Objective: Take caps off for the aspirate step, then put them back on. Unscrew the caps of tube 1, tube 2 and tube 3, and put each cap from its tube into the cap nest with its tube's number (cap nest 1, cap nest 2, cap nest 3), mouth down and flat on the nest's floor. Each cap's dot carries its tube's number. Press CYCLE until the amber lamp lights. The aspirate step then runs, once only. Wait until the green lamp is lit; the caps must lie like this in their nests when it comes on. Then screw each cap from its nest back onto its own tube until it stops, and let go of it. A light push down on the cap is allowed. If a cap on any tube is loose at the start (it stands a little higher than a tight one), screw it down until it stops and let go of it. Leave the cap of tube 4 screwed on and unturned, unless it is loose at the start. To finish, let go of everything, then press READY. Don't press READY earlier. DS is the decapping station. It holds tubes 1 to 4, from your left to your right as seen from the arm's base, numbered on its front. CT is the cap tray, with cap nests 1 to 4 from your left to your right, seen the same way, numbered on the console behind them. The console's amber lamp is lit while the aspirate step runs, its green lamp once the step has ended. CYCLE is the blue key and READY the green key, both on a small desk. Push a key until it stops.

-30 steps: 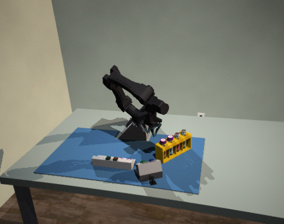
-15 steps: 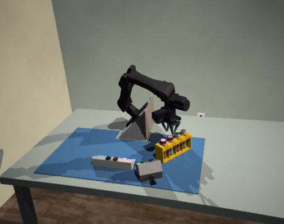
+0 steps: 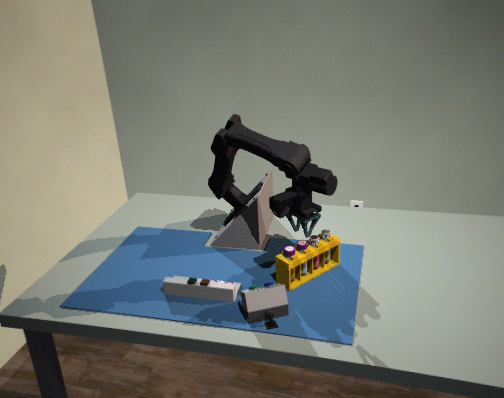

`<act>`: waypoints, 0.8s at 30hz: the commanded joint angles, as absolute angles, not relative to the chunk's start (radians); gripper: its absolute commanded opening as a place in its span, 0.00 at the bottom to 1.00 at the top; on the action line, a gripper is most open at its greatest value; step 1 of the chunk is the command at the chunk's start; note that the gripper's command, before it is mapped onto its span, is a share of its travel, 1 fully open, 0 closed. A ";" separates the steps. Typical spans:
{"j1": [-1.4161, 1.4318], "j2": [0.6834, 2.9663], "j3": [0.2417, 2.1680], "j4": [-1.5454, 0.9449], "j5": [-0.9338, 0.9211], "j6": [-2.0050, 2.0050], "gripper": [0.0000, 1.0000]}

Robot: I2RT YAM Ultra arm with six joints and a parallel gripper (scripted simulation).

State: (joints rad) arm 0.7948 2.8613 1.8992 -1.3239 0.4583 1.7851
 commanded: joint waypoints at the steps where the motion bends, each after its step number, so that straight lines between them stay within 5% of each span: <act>1: 0.803 2.846 1.911 -1.330 0.461 1.787 0.49; 24: 0.765 2.849 1.794 -1.196 0.486 1.754 0.49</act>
